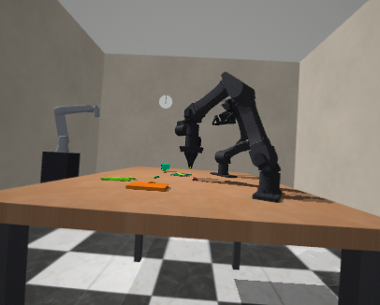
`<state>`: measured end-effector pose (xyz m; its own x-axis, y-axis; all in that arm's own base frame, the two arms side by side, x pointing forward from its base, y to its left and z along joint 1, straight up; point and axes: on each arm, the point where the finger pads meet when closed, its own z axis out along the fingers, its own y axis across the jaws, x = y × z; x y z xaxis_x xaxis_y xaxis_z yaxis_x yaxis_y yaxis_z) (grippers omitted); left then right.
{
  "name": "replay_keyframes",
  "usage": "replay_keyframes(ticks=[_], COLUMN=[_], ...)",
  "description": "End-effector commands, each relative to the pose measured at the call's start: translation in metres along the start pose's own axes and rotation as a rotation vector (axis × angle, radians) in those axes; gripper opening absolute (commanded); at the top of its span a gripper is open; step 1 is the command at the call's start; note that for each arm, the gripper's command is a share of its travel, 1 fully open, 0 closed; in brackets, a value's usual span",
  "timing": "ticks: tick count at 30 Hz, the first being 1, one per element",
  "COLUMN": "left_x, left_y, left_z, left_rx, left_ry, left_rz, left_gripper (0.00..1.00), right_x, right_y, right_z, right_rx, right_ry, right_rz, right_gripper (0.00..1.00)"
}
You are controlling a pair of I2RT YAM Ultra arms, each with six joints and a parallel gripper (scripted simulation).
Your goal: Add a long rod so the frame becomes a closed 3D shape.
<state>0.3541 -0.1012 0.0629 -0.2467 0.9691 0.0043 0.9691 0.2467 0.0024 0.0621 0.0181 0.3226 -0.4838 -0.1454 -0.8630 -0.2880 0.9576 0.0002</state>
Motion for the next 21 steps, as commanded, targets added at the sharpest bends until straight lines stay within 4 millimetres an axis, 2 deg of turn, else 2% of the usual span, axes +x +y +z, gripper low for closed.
replay_keyframes(ticks=[1, 5, 10, 15, 21], left_x=[-0.012, -0.050, -0.082, -0.102, -0.113], left_y=[0.002, 0.007, 0.013, 0.018, 0.022], left_z=[-0.007, -0.008, -0.009, -0.010, -0.010], left_rx=[0.031, 0.028, 0.020, 0.004, -0.014], left_ry=[0.015, 0.015, 0.010, 0.005, -0.013], left_rz=[-0.074, -0.053, -0.037, -0.031, -0.019], left_gripper=[0.00, 0.00, 0.00, 0.00, 0.00], right_x=[0.000, 0.001, 0.001, 0.001, 0.001], right_y=[0.000, 0.001, 0.001, 0.001, 0.001], right_z=[0.000, -0.002, -0.002, -0.002, -0.002], right_rx=[0.004, -0.002, 0.000, 0.000, 0.000], right_ry=[0.021, 0.012, 0.012, 0.012, 0.012], right_rz=[-0.003, -0.001, -0.001, -0.001, -0.001], right_gripper=[1.00, 1.00, 1.00, 1.00, 1.00])
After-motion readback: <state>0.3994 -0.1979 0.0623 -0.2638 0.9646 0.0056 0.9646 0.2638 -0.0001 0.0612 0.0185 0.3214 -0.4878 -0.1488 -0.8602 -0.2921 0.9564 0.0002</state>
